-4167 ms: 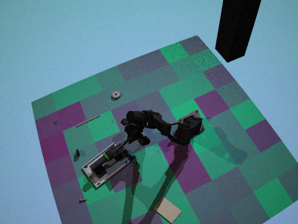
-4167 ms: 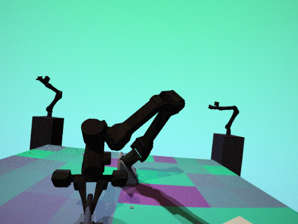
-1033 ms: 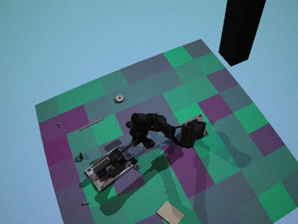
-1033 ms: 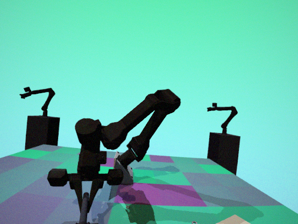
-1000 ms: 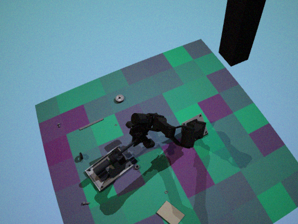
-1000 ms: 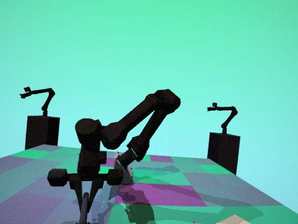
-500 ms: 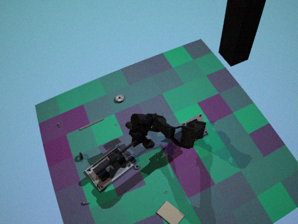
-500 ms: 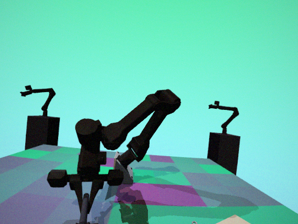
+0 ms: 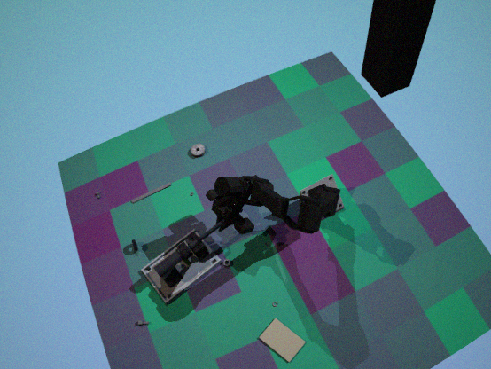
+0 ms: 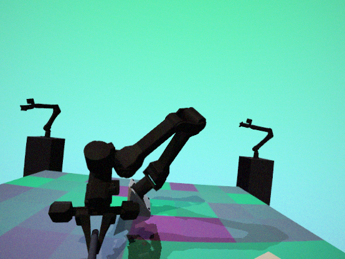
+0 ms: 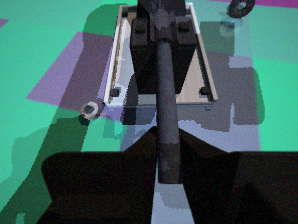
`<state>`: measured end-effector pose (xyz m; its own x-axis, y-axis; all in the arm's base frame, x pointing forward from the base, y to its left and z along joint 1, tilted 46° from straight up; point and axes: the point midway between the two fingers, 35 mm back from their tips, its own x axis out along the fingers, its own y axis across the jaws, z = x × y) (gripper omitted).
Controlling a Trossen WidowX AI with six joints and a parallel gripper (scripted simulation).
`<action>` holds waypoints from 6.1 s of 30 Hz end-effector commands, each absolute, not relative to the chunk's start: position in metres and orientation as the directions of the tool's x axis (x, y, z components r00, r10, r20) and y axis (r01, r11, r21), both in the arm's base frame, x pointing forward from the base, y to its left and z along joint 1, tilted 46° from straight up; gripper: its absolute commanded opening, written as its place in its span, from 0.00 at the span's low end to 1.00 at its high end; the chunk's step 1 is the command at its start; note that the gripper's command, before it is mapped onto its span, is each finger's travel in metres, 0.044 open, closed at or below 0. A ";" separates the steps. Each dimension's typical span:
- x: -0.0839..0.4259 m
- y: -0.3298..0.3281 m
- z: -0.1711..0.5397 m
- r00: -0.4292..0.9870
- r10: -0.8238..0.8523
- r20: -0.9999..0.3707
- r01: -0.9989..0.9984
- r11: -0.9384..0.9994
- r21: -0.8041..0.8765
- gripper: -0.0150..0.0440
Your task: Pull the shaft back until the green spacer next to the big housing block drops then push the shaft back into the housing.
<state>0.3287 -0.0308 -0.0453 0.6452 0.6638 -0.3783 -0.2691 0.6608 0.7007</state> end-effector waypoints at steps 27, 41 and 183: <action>0.342 -0.029 -0.043 0.648 0.661 -0.378 -0.273 0.665 0.695 0.25; 0.347 -0.028 -0.042 0.648 0.661 -0.378 -0.273 0.665 0.695 0.25; 0.389 -0.017 -0.034 0.647 0.662 -0.378 -0.270 0.662 0.699 0.34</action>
<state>0.3889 -0.0171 -0.0344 0.6472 0.6622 -0.3777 -0.2698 0.6623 0.6989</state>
